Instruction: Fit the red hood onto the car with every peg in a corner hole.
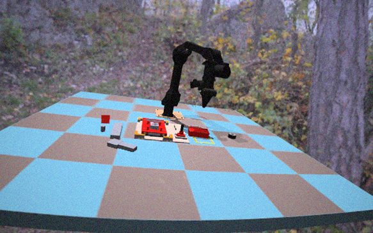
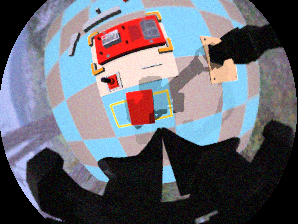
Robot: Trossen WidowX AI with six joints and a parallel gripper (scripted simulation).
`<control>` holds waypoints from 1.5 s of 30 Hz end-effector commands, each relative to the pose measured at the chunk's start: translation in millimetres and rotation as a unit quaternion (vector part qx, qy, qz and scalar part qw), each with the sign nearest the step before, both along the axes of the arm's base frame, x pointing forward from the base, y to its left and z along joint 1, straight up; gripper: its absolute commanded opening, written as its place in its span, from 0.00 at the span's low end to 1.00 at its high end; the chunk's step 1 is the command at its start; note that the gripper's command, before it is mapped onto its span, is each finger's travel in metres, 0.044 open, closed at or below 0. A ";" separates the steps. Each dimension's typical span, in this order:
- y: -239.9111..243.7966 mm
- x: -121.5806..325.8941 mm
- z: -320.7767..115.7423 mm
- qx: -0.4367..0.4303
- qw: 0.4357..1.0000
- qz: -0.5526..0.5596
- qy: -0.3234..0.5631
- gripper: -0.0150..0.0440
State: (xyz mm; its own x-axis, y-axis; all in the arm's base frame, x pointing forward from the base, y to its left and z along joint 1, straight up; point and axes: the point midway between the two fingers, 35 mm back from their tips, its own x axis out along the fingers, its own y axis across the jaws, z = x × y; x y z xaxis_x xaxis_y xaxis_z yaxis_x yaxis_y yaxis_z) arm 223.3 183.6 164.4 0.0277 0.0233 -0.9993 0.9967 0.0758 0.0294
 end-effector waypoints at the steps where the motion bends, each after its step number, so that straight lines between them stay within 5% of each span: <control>1: 0.2 0.9 -0.4 0.000 1.000 0.021 -0.001 0.34; 16: -0.4 13.8 -13.9 -0.014 0.879 0.476 -0.011 1.00; 29: -1.7 23.8 -26.2 -0.022 0.611 0.791 -0.017 1.00; 45: -3.7 37.5 -41.6 -0.026 0.144 0.989 -0.021 1.00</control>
